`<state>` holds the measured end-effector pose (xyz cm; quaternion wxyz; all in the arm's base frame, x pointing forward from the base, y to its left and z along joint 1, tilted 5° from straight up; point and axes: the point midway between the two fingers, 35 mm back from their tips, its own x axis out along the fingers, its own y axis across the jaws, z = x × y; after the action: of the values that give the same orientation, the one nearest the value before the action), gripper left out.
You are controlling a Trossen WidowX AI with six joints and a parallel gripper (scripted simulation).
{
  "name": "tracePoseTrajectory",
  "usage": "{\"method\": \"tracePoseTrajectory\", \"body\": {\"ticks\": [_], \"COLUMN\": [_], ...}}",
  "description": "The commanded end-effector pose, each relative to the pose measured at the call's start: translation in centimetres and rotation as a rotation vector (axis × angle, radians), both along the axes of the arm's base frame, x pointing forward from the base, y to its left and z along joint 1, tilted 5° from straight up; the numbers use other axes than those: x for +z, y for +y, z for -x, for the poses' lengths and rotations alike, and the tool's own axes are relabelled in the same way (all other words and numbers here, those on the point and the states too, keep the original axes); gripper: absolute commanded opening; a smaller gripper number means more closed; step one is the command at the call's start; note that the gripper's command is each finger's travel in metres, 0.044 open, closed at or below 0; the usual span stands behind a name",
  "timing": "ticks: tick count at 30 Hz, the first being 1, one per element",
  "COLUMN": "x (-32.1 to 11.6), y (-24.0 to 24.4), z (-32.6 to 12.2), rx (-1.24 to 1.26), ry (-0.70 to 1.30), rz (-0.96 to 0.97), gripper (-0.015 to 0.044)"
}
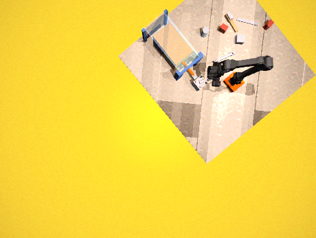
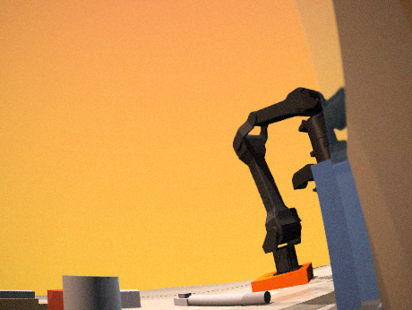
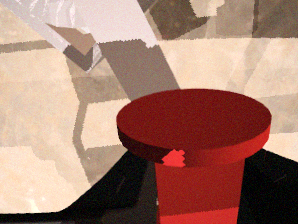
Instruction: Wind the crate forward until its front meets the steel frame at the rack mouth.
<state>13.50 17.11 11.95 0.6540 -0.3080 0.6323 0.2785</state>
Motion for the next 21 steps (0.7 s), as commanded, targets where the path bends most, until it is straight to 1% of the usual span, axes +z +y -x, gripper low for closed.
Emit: {"method": "tracePoseTrajectory", "body": {"ticks": [1,21], "x": [0.0,0.2], "y": [-0.4,-0.5], "z": [-1.5,-3.6], "rx": [-0.019,-0.019], "ry": [-0.03,-0.032], "rz": [0.016,0.016], "gripper": [0.0,0.0]}}
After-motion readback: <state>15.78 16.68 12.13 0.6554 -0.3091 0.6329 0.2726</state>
